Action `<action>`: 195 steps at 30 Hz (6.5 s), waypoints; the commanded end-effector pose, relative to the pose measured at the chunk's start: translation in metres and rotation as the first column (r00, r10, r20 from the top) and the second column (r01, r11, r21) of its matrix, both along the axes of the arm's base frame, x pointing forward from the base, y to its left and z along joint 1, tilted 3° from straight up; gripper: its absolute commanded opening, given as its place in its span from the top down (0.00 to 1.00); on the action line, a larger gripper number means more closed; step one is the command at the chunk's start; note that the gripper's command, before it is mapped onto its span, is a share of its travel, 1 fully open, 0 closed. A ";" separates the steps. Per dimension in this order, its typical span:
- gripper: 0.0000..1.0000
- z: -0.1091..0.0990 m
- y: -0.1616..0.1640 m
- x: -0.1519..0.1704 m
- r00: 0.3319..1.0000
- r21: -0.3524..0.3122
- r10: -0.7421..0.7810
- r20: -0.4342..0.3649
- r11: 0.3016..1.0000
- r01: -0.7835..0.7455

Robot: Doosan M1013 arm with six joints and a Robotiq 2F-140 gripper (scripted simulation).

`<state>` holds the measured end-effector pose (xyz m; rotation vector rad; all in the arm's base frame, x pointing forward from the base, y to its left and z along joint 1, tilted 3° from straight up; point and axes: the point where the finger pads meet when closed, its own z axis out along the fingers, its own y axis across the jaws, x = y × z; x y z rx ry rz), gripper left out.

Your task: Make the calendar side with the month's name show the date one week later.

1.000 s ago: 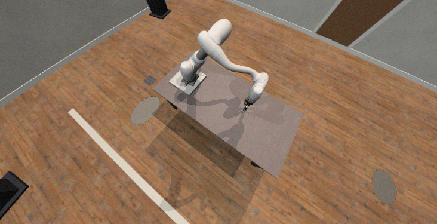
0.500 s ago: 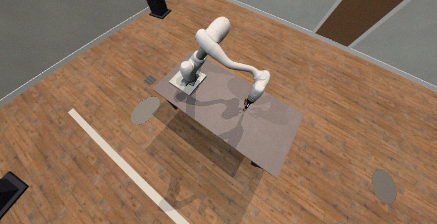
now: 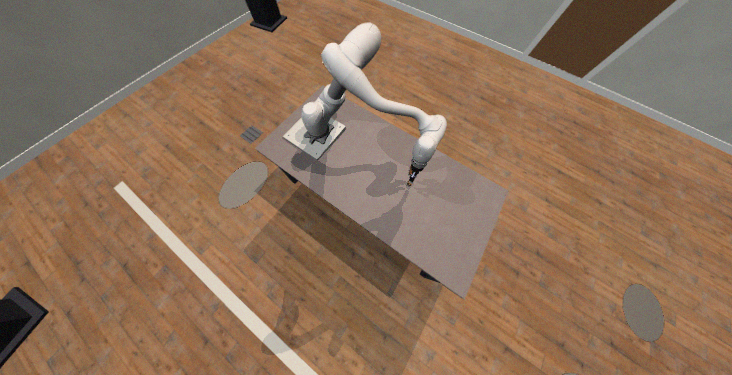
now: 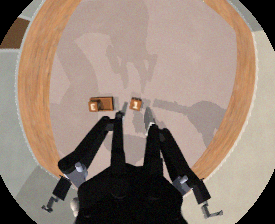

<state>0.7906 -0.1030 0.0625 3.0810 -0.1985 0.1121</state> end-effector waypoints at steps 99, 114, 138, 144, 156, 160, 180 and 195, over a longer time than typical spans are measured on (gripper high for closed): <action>0.65 -0.059 0.000 -0.021 0.779 -0.092 0.059 0.625 0.996 -0.001; 0.65 -0.073 0.000 -0.021 0.779 -0.092 0.059 0.625 0.996 -0.001; 0.65 -0.076 -0.001 -0.021 0.779 -0.092 0.059 0.625 0.996 -0.001; 0.65 -0.076 -0.001 -0.021 0.779 -0.092 0.059 0.625 0.996 -0.001; 0.65 -0.076 -0.001 -0.021 0.779 -0.092 0.059 0.625 0.996 -0.001; 0.76 -0.076 -0.001 -0.021 0.779 -0.092 0.059 0.625 0.996 -0.001; 0.76 -0.076 -0.001 -0.021 0.779 -0.092 0.059 0.625 0.996 -0.001; 0.76 -0.076 -0.001 -0.021 0.779 -0.092 0.059 0.625 0.996 -0.001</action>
